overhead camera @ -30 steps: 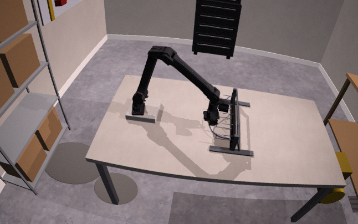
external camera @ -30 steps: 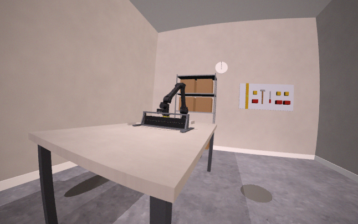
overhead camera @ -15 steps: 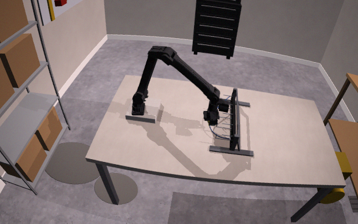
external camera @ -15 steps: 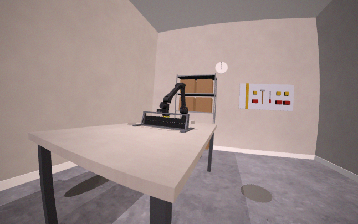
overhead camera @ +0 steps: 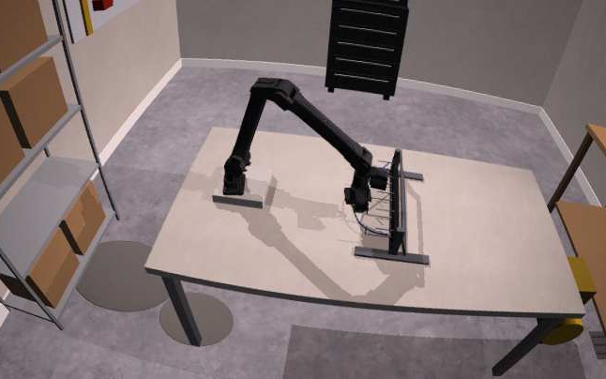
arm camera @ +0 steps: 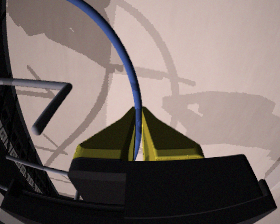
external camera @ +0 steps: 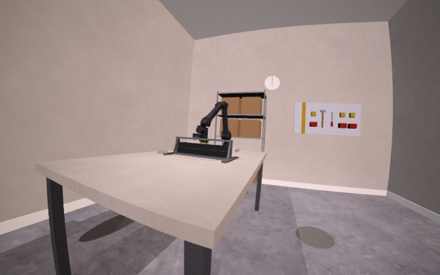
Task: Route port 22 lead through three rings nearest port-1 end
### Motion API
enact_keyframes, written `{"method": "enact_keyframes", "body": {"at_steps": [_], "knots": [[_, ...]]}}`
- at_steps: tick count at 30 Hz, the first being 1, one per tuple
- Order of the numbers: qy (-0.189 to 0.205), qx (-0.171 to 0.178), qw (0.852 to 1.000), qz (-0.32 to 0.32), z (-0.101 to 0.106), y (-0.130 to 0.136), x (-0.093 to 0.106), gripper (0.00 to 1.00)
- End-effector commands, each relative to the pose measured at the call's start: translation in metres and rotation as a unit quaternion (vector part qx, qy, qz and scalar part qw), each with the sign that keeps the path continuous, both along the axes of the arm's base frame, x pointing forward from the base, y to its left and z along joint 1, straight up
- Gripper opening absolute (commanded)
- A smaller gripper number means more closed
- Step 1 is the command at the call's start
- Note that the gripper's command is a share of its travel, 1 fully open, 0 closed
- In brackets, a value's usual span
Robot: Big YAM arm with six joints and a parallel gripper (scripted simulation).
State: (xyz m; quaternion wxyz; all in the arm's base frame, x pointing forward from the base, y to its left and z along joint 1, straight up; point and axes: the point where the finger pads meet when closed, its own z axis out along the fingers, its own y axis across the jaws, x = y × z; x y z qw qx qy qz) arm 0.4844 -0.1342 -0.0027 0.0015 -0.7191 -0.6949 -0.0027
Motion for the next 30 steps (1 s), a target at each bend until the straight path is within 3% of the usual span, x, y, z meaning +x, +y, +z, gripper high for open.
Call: {"method": "enact_keyframes", "body": {"at_steps": [1, 7, 12, 30], "knots": [[-0.004, -0.001, 1.000, 0.004, -0.002, 0.003, 0.006, 0.00], [-0.009, -0.002, 1.000, 0.004, 0.010, 0.002, 0.009, 0.00], [-0.036, -0.010, 0.999, 0.004, 0.039, -0.003, 0.026, 0.00], [-0.038, -0.010, 0.999, 0.004, 0.077, -0.003, 0.024, 0.00]]}}
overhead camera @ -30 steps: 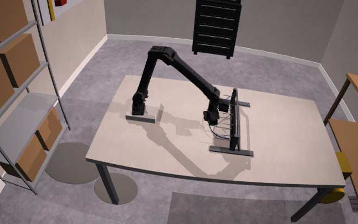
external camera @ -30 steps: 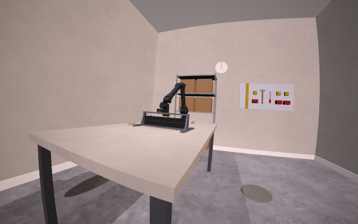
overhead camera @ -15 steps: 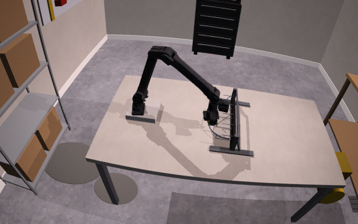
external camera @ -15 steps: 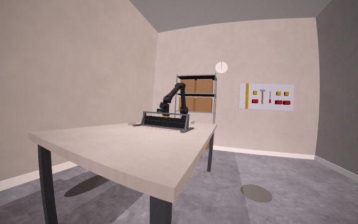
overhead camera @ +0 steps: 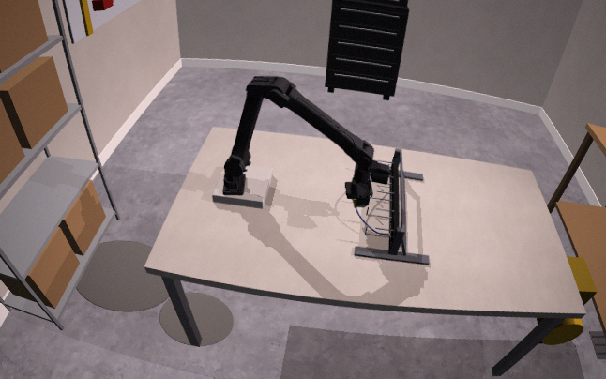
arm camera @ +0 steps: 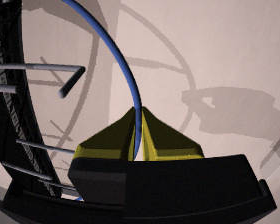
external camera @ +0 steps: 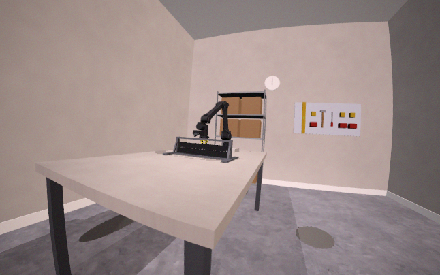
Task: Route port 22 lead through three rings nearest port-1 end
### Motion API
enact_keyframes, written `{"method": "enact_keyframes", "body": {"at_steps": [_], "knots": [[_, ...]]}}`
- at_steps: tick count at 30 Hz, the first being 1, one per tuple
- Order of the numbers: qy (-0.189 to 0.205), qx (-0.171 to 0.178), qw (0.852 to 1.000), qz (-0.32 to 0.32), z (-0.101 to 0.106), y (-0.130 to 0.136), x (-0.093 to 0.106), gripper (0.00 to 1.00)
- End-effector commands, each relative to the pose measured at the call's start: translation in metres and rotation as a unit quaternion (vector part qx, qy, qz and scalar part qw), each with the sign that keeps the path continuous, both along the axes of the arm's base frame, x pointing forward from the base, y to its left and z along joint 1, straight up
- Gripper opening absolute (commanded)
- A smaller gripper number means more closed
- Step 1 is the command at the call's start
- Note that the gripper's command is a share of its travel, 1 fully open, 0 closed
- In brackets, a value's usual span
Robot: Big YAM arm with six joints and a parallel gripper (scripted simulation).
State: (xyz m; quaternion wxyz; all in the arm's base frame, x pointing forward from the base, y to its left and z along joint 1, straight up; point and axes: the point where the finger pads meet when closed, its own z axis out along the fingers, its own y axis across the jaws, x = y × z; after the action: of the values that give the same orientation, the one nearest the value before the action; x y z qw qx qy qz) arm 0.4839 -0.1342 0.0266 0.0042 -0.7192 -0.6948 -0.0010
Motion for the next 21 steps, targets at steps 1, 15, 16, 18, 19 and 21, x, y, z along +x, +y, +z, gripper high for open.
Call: {"method": "enact_keyframes", "body": {"at_steps": [1, 15, 16, 18, 19, 21], "knots": [[-0.041, -0.011, 0.999, 0.005, 0.051, -0.003, 0.024, 0.00], [-0.042, -0.010, 0.999, 0.008, 0.082, 0.000, 0.024, 0.00], [-0.042, -0.010, 0.999, 0.009, 0.084, 0.001, 0.023, 0.00], [-0.042, -0.010, 0.999, 0.009, 0.088, 0.001, 0.023, 0.00], [-0.042, -0.010, 0.999, 0.009, 0.089, 0.001, 0.023, 0.00], [-0.037, -0.009, 0.999, 0.009, 0.088, 0.002, 0.019, 0.00]]}}
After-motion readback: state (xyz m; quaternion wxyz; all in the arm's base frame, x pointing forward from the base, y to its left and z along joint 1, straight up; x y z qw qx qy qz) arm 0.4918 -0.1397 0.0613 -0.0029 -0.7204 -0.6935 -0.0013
